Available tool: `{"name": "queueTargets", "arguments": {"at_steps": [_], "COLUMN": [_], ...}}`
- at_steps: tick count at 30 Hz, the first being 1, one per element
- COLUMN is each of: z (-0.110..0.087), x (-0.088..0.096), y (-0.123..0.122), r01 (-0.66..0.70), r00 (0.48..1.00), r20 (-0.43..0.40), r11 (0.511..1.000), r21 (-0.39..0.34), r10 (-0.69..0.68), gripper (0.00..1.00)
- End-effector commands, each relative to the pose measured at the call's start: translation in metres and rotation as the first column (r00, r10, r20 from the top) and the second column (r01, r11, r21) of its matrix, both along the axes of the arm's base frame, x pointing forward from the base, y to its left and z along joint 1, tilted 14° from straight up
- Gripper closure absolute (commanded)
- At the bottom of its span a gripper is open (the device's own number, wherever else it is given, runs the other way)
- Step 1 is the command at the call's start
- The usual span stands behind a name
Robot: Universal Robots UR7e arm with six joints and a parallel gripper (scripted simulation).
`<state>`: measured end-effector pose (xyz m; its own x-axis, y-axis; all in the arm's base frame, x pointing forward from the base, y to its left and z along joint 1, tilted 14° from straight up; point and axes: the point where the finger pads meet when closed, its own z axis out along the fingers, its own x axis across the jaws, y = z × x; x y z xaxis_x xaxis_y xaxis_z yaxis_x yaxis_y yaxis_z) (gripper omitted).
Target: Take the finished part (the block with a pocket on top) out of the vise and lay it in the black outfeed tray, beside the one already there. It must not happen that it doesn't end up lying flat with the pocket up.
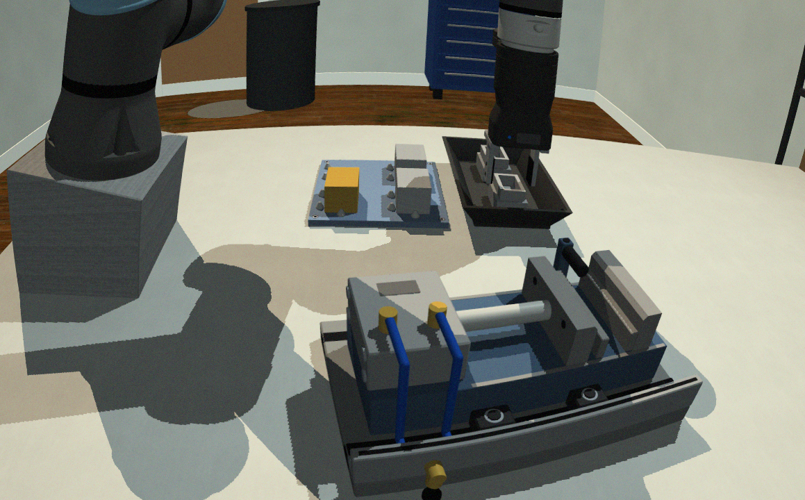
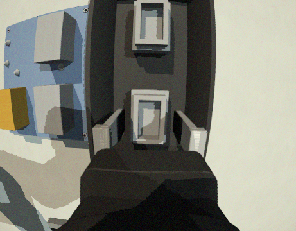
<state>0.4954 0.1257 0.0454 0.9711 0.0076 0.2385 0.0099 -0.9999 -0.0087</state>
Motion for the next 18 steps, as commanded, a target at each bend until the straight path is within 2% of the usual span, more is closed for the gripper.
{"name": "queueTargets", "arguments": {"at_steps": [1,13,15,18], "z": [0.011,0.07,0.07,0.087], "x": [-0.002,-0.017,-0.017,-0.021], "y": [0.0,-0.001,-0.001,-0.001], "r01": [0.0,0.0,0.0,0.0], "r00": [1.0,1.0,1.0,1.0], "r20": [0.001,0.001,0.001,0.001], "r11": [1.0,1.0,1.0,1.0], "r21": [0.0,0.0,0.0,0.0], "r10": [0.0,0.0,0.0,0.0], "gripper": [0.0,0.0,0.0,0.0]}}
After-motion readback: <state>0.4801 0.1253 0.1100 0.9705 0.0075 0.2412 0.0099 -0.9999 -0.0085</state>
